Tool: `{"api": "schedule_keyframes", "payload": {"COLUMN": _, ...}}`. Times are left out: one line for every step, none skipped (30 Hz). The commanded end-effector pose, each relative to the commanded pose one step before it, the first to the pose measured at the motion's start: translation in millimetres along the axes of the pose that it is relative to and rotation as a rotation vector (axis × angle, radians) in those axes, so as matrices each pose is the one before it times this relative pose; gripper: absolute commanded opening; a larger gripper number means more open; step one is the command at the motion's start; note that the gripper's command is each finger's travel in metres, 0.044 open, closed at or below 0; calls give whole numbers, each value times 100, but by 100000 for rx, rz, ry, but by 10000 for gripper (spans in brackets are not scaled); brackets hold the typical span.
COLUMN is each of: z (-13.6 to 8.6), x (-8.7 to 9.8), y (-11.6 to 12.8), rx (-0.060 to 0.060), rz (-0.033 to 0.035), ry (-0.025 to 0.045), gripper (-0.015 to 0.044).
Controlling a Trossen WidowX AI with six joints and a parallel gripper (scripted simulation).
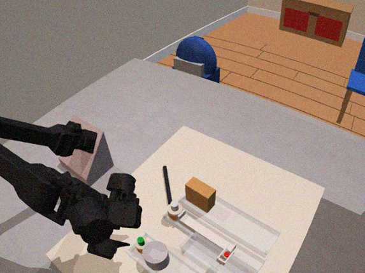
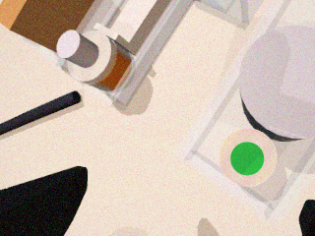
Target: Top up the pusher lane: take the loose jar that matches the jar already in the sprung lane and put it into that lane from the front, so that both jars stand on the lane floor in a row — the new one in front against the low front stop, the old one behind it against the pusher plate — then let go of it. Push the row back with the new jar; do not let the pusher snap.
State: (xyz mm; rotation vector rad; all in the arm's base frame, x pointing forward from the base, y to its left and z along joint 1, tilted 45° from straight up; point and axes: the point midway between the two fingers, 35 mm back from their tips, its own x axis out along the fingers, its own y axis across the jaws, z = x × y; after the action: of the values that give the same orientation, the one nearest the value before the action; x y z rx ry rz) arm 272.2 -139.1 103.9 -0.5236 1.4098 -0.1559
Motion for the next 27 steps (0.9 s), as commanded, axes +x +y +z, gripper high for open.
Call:
{"api": "schedule_keyframes", "payload": {"z": -4178, "x": -794, "y": 5845, "rx": 18443, "rz": -8693, "ry": 21618, "gripper": 440}}
{"api": "schedule_keyframes", "payload": {"z": -775, "x": -102, "y": 468, "rx": 2550, "rz": -2766, "ry": 2237, "gripper": 440}}
{"api": "schedule_keyframes", "payload": {"z": -780, "x": -108, "y": 396, "rx": 2601, "rz": -3217, "ry": 1927, "gripper": 440}}
{"api": "schedule_keyframes", "payload": {"z": -789, "x": -123, "y": 298, "rx": 2623, "rz": -3620, "ry": 1505, "gripper": 440}}
{"api": "schedule_keyframes", "payload": {"z": -777, "x": -136, "y": 195, "rx": 2628, "rz": -3944, "ry": 1004, "gripper": 440}}
{"api": "schedule_keyframes", "payload": {"z": -744, "x": -148, "y": 94, "rx": 2616, "rz": -4169, "ry": 448, "gripper": 440}}
{"api": "schedule_keyframes", "payload": {"z": -551, "x": -124, "y": 5, "rx": 2041, "rz": -3367, "ry": -54, "gripper": 440}}
{"api": "schedule_keyframes", "payload": {"z": -327, "x": -80, "y": -26, "rx": 1274, "rz": -2131, "ry": -218, "gripper": 440}}
{"api": "schedule_keyframes", "payload": {"z": -122, "x": -32, "y": -16, "rx": 490, "rz": -823, "ry": -122, "gripper": 440}}
{"api": "schedule_keyframes", "payload": {"z": -12, "x": -3, "y": -2, "rx": 49, "rz": -82, "ry": -13, "gripper": 440}}
{"api": "schedule_keyframes", "payload": {"z": 0, "x": 0, "y": 0, "rx": 0, "rz": 0, "ry": 0, "gripper": 440}}
{"api": "schedule_keyframes", "payload": {"z": 0, "x": 0, "y": 0, "rx": 0, "rz": 0, "ry": 0, "gripper": 440}}
{"api": "schedule_keyframes", "payload": {"z": 77, "x": 0, "y": 34, "rx": 3, "rz": 1, "ry": -3, "gripper": 440}}
{"api": "schedule_keyframes", "payload": {"z": 192, "x": 1, "y": 86, "rx": 8, "rz": 3, "ry": -8, "gripper": 440}}
{"api": "schedule_keyframes", "payload": {"z": 77, "x": 1, "y": 35, "rx": 3, "rz": 1, "ry": -3, "gripper": 440}}
{"api": "schedule_keyframes", "payload": {"z": 0, "x": 0, "y": 0, "rx": 0, "rz": 0, "ry": 0, "gripper": 440}}
{"api": "schedule_keyframes", "payload": {"z": 0, "x": 0, "y": 0, "rx": 0, "rz": 0, "ry": 0, "gripper": 440}}
{"api": "schedule_keyframes", "payload": {"z": 0, "x": 0, "y": 0, "rx": 0, "rz": 0, "ry": 0, "gripper": 440}}
{"api": "schedule_keyframes", "payload": {"z": 0, "x": 0, "y": 0, "rx": 0, "rz": 0, "ry": 0, "gripper": 440}}
{"api": "schedule_keyframes", "payload": {"z": 0, "x": 0, "y": 0, "rx": 0, "rz": 0, "ry": 0, "gripper": 440}}
{"api": "schedule_keyframes", "payload": {"z": 13, "x": 186, "y": 7, "rx": 4, "rz": 29, "ry": -5, "gripper": 440}}
{"api": "schedule_keyframes", "payload": {"z": 29, "x": 555, "y": 15, "rx": -5, "rz": 63, "ry": -21, "gripper": 440}}
{"api": "schedule_keyframes", "payload": {"z": 17, "x": 918, "y": 4, "rx": 2, "rz": 19, "ry": -26, "gripper": 440}}
{"api": "schedule_keyframes", "payload": {"z": -22, "x": 907, "y": -21, "rx": 17, "rz": -87, "ry": -8, "gripper": 440}}
{"api": "schedule_keyframes", "payload": {"z": -33, "x": 538, "y": -24, "rx": 16, "rz": -102, "ry": 7, "gripper": 440}}
{"api": "schedule_keyframes", "payload": {"z": -14, "x": 178, "y": -10, "rx": 6, "rz": -42, "ry": 5, "gripper": 440}}
{"api": "schedule_keyframes", "payload": {"z": 0, "x": 0, "y": 0, "rx": 0, "rz": 0, "ry": 0, "gripper": 440}}
